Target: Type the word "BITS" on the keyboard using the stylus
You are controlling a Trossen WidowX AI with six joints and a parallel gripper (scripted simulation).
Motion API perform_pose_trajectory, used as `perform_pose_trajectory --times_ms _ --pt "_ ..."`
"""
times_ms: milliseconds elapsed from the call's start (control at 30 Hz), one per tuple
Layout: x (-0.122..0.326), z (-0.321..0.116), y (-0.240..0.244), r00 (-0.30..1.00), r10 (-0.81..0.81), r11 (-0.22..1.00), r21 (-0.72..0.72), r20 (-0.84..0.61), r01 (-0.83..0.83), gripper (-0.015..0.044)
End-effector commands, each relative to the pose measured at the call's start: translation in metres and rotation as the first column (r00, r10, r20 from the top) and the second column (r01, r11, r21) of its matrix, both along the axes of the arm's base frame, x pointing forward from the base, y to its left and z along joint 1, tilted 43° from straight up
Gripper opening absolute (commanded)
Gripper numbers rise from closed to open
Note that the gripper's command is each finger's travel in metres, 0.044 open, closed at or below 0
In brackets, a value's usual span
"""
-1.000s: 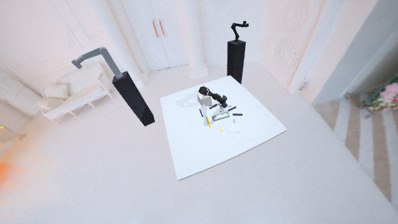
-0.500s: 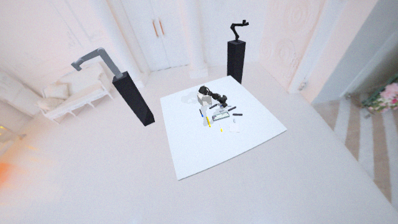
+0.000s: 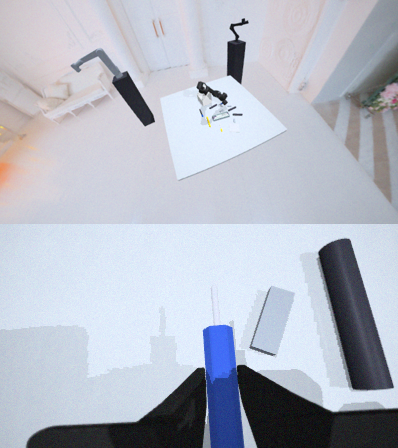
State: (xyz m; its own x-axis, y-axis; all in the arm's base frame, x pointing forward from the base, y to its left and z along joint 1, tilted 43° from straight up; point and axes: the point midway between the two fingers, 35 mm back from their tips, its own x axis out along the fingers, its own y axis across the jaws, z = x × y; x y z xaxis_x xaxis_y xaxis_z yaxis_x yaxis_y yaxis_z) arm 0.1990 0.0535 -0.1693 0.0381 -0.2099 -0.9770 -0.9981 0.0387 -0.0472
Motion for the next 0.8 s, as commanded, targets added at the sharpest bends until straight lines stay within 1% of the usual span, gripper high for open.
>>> perform_pose_trajectory --times_ms 0,167,367,567,767 --pt "0.002 0.000 0.000 1.000 -0.027 1.000 0.004 0.002 0.027 0.0000" --pt "0.014 0.001 0.001 0.973 -0.229 0.973 0.030 0.003 0.229 0.0000" --pt "0.028 0.005 0.001 0.884 -0.468 0.882 0.054 -0.004 0.468 0.0000" --pt "0.043 0.011 0.000 0.735 -0.678 0.733 0.066 -0.018 0.677 0.0000" --pt "0.058 0.019 -0.003 0.537 -0.843 0.534 0.067 -0.032 0.843 0.0000"
